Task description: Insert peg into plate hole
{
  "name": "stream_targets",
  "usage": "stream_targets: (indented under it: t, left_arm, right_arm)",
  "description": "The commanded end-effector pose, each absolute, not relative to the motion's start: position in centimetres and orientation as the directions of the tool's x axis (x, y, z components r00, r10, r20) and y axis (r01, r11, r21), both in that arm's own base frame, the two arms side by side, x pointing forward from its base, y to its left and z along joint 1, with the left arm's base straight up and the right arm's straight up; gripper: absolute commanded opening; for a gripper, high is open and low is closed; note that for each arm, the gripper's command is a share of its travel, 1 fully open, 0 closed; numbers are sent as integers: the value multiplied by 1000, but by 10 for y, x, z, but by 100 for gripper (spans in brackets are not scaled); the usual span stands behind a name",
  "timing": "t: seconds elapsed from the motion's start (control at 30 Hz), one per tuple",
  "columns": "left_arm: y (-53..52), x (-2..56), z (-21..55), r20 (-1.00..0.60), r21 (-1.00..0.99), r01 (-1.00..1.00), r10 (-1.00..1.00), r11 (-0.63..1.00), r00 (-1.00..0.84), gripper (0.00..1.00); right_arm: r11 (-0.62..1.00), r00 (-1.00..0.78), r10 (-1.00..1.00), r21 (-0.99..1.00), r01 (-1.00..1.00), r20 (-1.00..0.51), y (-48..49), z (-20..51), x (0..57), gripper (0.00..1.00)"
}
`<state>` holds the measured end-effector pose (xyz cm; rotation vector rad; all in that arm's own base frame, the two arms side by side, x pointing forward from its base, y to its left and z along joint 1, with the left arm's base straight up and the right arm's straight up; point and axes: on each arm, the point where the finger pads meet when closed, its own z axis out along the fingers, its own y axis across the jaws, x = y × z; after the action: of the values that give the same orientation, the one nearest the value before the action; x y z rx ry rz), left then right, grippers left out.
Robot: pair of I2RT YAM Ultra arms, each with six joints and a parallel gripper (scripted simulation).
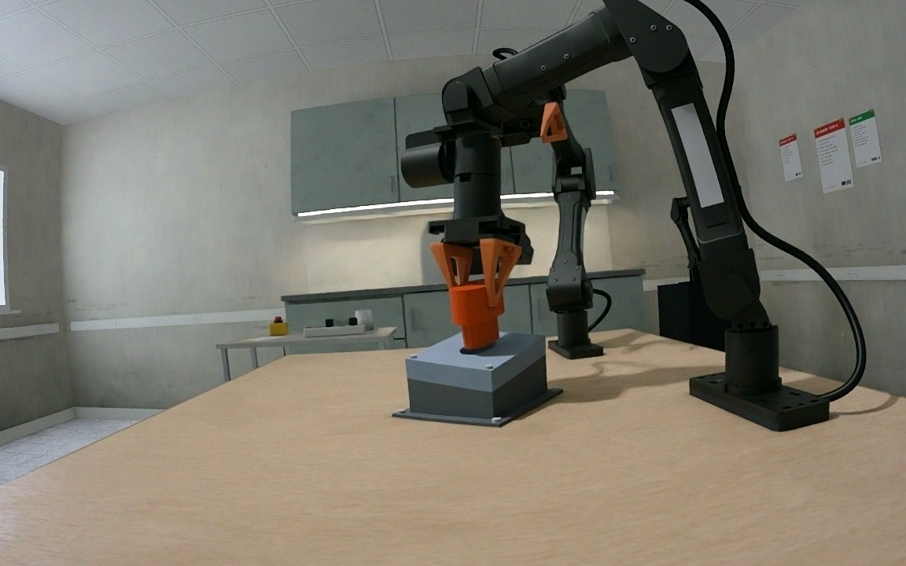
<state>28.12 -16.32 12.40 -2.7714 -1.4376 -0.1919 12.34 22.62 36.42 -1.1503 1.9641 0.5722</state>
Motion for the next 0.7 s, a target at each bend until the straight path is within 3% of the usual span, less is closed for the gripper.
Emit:
stream_targets:
  t: [0.0, 0.67]
  left_arm:
    - [-174, 293, 140, 119, 146, 812, 825, -565, 552, 39]
    - [-172, 287, 138, 119, 183, 805, 826, -564, 551, 39]
  right_arm:
    - [496, -284, -498, 0, -868, -819, 224, 376, 122, 100]
    - [496, -284, -498, 0, -868, -819, 224, 376, 122, 100]
